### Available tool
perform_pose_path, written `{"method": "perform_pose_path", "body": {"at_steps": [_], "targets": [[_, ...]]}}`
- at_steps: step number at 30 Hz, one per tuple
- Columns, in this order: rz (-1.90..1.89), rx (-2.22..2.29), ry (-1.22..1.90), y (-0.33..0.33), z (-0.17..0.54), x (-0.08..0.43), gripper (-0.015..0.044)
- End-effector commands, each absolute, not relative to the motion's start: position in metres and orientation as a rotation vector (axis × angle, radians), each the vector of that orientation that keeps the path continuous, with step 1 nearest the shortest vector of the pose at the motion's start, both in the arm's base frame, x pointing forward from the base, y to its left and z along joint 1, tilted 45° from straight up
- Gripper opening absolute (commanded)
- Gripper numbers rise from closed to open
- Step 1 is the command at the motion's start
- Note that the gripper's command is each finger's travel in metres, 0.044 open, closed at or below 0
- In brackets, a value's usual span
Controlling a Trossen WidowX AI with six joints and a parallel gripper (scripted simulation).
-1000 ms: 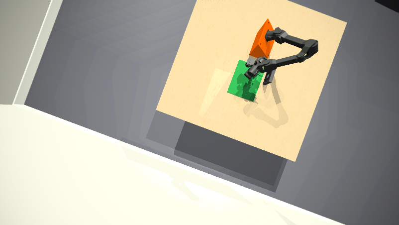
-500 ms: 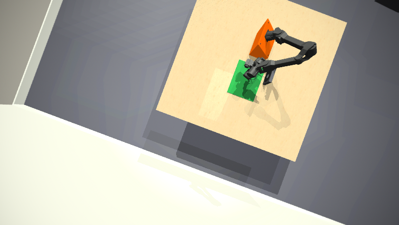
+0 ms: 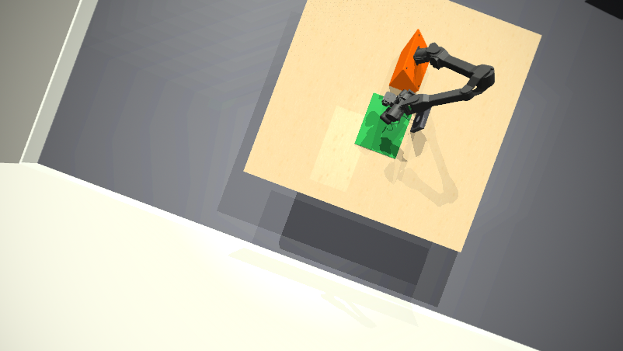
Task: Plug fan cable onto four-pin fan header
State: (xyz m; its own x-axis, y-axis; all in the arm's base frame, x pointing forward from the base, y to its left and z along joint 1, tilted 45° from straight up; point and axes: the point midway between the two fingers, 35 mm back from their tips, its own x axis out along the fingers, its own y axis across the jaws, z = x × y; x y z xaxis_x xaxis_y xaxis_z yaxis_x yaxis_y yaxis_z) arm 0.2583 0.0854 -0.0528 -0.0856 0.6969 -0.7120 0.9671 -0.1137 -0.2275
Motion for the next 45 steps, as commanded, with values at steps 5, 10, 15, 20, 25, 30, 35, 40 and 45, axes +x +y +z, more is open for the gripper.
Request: {"method": "perform_pose_path", "body": {"at_steps": [5,10,15,20,25,30,35,40,45], "targets": [[-1.026,1.838,1.803,0.0857,-0.0524,0.2607,0.0],[-1.025,1.837,1.803,0.0857,-0.0525,0.2611,0.0],[-1.024,1.837,1.803,0.0862,-0.053,0.261,0.0],[-1.024,1.836,1.804,0.0871,-0.0539,0.2608,0.0],[-1.024,1.836,1.804,0.0879,-0.0547,0.2605,0.0],[-1.026,1.837,1.803,0.0885,-0.0555,0.2598,0.0],[-1.029,1.839,1.803,0.0887,-0.056,0.2587,0.0],[-1.03,1.84,1.803,0.0885,-0.0559,0.2582,0.0],[-1.03,1.84,1.803,0.0877,-0.0551,0.2581,0.0]]}}
